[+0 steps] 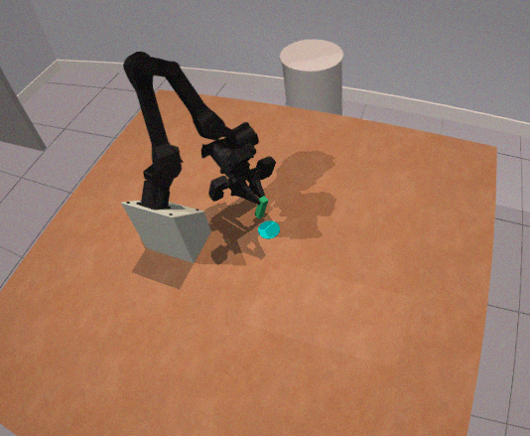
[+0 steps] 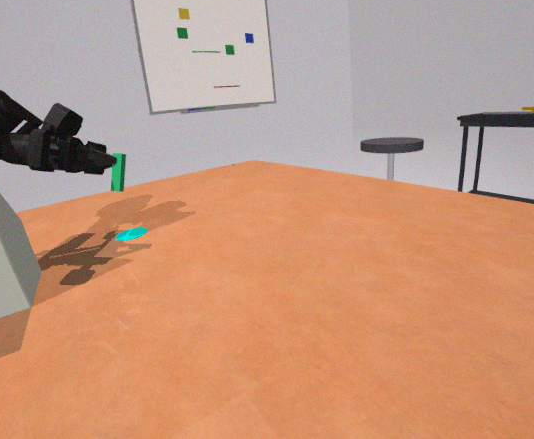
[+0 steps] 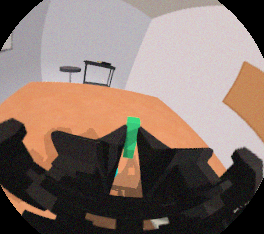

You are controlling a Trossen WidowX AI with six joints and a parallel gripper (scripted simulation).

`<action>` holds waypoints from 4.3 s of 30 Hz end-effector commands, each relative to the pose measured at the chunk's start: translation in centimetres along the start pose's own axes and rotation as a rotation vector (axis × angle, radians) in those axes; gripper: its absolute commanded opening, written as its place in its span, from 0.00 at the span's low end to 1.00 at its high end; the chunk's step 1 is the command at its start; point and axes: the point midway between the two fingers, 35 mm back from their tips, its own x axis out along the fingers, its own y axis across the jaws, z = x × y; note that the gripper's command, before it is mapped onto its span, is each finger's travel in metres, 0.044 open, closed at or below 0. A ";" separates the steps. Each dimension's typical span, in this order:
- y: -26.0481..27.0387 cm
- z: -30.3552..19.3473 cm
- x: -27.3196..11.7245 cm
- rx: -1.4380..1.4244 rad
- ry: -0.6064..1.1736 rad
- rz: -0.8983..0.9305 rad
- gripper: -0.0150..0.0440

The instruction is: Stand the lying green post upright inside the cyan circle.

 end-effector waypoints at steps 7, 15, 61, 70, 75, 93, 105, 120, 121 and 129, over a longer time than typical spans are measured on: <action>0.2 0.4 -0.6 0.058 -0.055 0.039 0.29; 0.3 0.6 -1.0 0.100 -0.093 0.069 0.29; 1.0 0.0 -1.9 0.213 -0.173 0.143 0.29; 1.6 -1.7 -1.4 0.214 -0.171 0.140 0.29; 1.9 -2.7 -1.2 0.214 -0.171 0.139 0.29; 2.3 -6.5 -0.2 0.211 -0.174 0.143 0.29; 2.7 -8.7 0.5 0.206 -0.170 0.142 0.29; 2.8 -9.1 0.7 0.205 -0.168 0.141 0.38; 2.8 -9.1 0.7 0.205 -0.168 0.141 0.43; 2.8 -9.1 0.7 0.205 -0.168 0.141 0.78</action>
